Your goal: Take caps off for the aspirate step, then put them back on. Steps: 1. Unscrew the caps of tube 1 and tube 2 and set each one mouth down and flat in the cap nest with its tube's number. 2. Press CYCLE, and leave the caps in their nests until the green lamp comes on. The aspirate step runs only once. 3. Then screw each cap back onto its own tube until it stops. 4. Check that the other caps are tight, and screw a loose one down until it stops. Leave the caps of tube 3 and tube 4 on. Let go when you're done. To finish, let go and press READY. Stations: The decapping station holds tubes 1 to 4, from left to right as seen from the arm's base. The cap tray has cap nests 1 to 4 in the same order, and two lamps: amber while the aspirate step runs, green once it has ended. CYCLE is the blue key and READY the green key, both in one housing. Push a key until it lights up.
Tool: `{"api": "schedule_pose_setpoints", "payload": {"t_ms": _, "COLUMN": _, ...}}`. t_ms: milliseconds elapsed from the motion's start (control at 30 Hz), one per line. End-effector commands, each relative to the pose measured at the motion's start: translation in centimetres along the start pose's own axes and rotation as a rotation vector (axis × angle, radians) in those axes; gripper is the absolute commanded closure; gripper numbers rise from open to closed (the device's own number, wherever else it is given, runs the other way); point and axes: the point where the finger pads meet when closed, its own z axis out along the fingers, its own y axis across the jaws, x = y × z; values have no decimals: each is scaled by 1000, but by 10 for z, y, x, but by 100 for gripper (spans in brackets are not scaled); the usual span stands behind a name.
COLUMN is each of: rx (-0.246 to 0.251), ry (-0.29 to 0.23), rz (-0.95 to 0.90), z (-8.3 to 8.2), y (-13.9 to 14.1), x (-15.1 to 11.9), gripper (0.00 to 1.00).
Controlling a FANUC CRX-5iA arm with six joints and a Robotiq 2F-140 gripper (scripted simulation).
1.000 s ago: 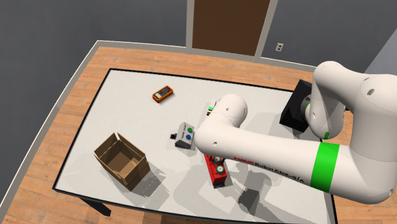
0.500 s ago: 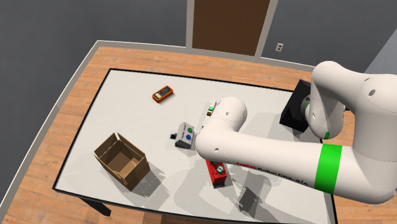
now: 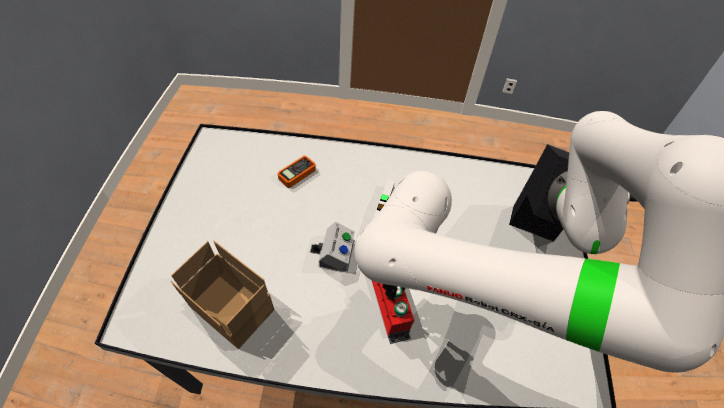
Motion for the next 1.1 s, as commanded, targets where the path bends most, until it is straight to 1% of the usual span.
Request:
{"api": "schedule_pose_setpoints", "payload": {"t_ms": 0, "rx": 0, "ry": 1, "rz": -1, "z": -1, "y": 0, "x": 0, "gripper": 70}}
{"api": "schedule_pose_setpoints", "payload": {"t_ms": 333, "rx": 0, "ry": 1, "rz": -1, "z": -1, "y": 0, "x": 0, "gripper": 70}}
{"api": "schedule_pose_setpoints", "payload": {"t_ms": 800, "rx": 1, "ry": 1, "rz": 699, "z": -1, "y": 0, "x": 0, "gripper": 70}}
{"api": "schedule_pose_setpoints", "payload": {"t_ms": 867, "rx": 1, "ry": 1, "rz": 699, "z": -1, "y": 0, "x": 0, "gripper": 70}}
{"api": "schedule_pose_setpoints", "payload": {"t_ms": 1067, "rx": 1, "ry": 1, "rz": 999, "z": -1, "y": 0, "x": 0, "gripper": 70}}
